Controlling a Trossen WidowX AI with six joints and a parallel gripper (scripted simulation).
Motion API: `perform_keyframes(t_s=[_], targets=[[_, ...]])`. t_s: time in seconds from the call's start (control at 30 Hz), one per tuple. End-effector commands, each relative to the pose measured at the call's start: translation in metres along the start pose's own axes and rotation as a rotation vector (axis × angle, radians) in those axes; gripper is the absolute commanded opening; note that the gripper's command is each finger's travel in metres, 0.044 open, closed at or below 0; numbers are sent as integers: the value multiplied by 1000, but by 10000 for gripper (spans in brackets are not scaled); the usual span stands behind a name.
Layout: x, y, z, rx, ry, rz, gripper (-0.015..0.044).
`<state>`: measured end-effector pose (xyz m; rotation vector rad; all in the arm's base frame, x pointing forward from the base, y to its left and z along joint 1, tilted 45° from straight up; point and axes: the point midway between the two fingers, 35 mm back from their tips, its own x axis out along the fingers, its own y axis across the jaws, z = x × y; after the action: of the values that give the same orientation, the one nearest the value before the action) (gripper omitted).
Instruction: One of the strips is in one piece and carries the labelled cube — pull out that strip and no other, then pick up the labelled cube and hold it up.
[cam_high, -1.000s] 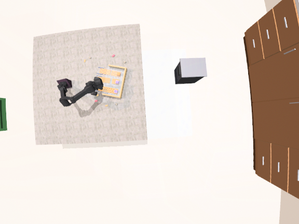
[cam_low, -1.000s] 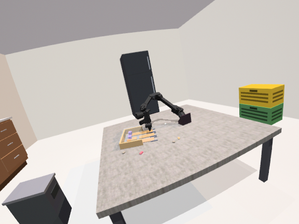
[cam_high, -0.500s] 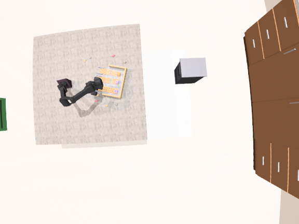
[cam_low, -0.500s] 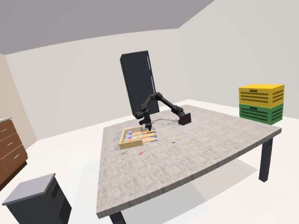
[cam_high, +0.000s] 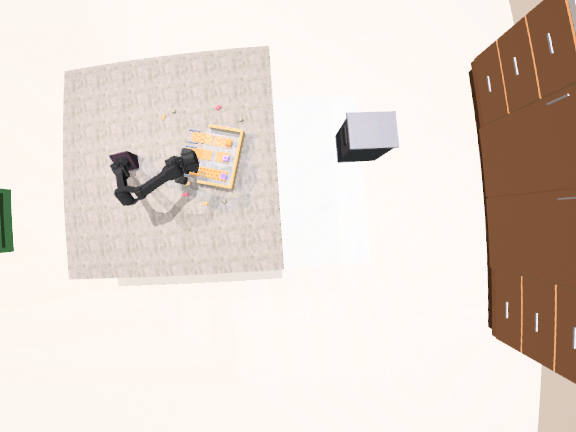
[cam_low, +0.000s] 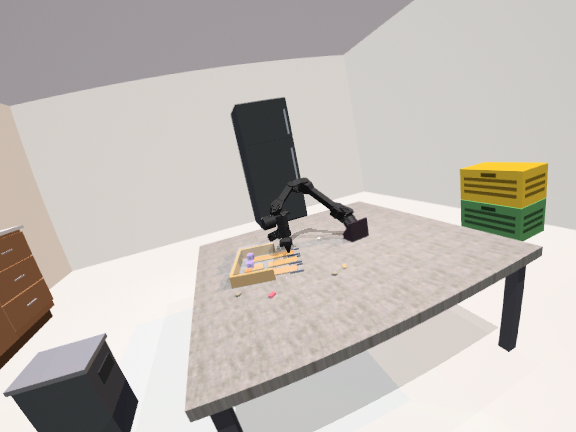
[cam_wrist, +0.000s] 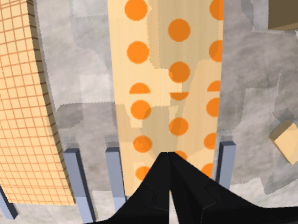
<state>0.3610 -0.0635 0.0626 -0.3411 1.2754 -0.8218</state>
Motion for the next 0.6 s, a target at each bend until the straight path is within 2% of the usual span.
perform_keyframes(t_s=[0.0,0.57], targets=[[4,-1,1,-2,3,-7,0],[4,0,-17,-3,4,-7,0]])
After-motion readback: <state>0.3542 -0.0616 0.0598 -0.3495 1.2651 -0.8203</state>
